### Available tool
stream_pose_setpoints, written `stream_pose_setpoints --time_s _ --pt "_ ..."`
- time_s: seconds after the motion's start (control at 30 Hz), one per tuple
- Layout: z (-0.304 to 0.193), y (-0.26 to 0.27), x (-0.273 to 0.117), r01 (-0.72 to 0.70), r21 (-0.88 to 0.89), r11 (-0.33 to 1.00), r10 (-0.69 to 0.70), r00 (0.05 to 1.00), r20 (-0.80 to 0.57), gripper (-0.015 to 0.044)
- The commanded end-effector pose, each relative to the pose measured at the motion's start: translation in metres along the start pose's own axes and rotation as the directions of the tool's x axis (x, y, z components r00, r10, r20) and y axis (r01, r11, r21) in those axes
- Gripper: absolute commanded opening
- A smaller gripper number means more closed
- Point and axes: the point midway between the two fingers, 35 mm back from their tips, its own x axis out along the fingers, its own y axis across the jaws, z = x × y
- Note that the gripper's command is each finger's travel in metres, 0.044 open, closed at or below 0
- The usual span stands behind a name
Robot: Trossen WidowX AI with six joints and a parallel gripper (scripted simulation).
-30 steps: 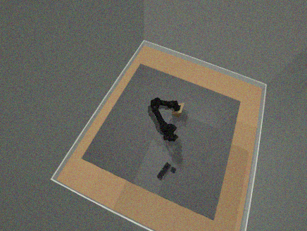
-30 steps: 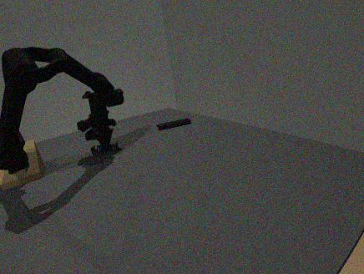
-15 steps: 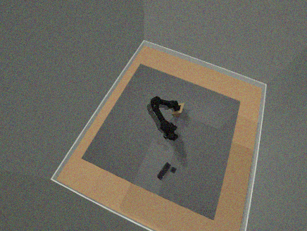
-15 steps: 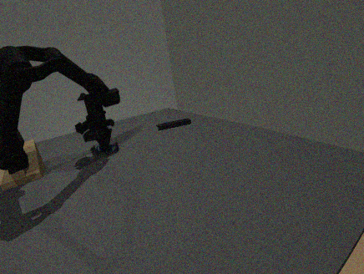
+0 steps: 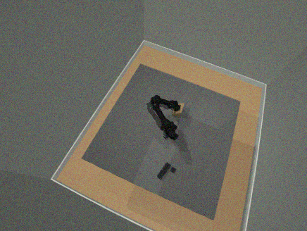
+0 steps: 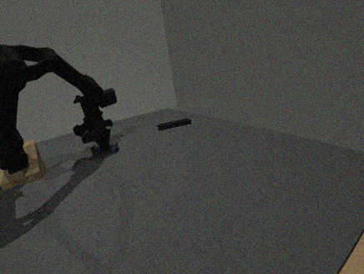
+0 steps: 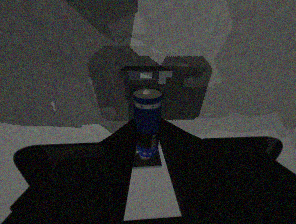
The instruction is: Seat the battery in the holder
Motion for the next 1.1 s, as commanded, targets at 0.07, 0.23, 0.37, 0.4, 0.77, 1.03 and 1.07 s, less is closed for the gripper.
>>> stream_pose_setpoints --time_s 0.07,0.23,0.37,0.4,0.77,1.03,1.07 --pt "0.001 0.002 0.001 -0.001 0.001 1.0 0.001 0.999 -0.04 0.0079" --pt "0.003 0.002 0.001 0.0 0.001 1.0 0.0 0.999 -0.041 0.0079" --pt "0.007 0.002 0.0 0.001 0.001 1.0 -0.001 0.999 -0.044 0.0079" --pt "0.008 0.002 0.0 0.001 0.001 1.0 -0.001 0.999 -0.045 0.0079" --pt "0.014 0.002 0.0 0.003 0.0 1.0 -0.003 0.999 -0.054 0.0079" --pt "0.014 0.002 0.0 0.004 0.0 1.0 -0.004 0.998 -0.055 0.0079" --pt "0.014 0.002 0.0 0.004 0.0 1.0 -0.004 0.998 -0.056 0.0079"
